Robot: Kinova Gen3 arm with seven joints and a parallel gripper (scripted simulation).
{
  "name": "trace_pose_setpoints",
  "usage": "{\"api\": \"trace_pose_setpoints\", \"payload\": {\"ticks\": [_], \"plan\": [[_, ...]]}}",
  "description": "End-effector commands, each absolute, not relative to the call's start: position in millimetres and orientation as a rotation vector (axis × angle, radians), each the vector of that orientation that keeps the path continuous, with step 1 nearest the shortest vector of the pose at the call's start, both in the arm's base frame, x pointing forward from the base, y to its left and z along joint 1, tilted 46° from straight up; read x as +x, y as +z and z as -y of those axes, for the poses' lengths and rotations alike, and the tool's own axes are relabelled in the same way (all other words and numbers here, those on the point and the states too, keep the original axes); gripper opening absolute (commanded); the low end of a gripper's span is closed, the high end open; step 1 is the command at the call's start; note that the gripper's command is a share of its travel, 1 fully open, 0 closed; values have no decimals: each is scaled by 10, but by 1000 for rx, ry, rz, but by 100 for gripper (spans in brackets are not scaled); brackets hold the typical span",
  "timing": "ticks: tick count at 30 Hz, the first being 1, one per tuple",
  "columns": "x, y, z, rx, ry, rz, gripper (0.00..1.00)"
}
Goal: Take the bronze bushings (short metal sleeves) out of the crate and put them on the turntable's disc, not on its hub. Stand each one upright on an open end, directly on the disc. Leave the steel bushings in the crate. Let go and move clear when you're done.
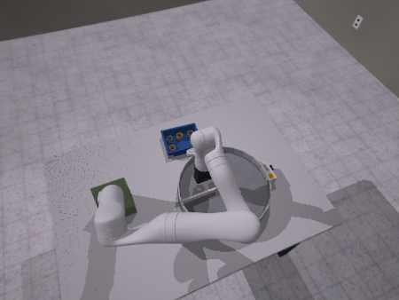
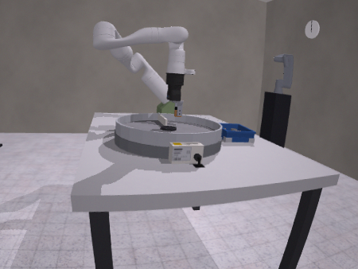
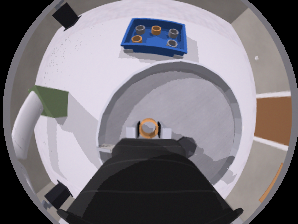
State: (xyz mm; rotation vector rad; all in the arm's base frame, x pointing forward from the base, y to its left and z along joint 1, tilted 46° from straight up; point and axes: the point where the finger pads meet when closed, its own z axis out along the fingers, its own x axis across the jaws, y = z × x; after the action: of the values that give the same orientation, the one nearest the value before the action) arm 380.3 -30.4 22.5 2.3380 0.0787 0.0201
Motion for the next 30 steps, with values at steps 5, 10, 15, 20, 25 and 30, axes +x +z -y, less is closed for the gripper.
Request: {"api": "trace_pose_setpoints", "payload": {"ticks": [5,10,15,20,25,30], "plan": [[3823,208,306,2342,24,-70,0],[3823,208,306,2342,24,-70,0],[3823,208,306,2342,24,-70,0],[3821,201,314,2342,23,-71,0],[3813,177,344,2341,22,-75,0],[3818,123,399,2341,21,-75,0]]}}
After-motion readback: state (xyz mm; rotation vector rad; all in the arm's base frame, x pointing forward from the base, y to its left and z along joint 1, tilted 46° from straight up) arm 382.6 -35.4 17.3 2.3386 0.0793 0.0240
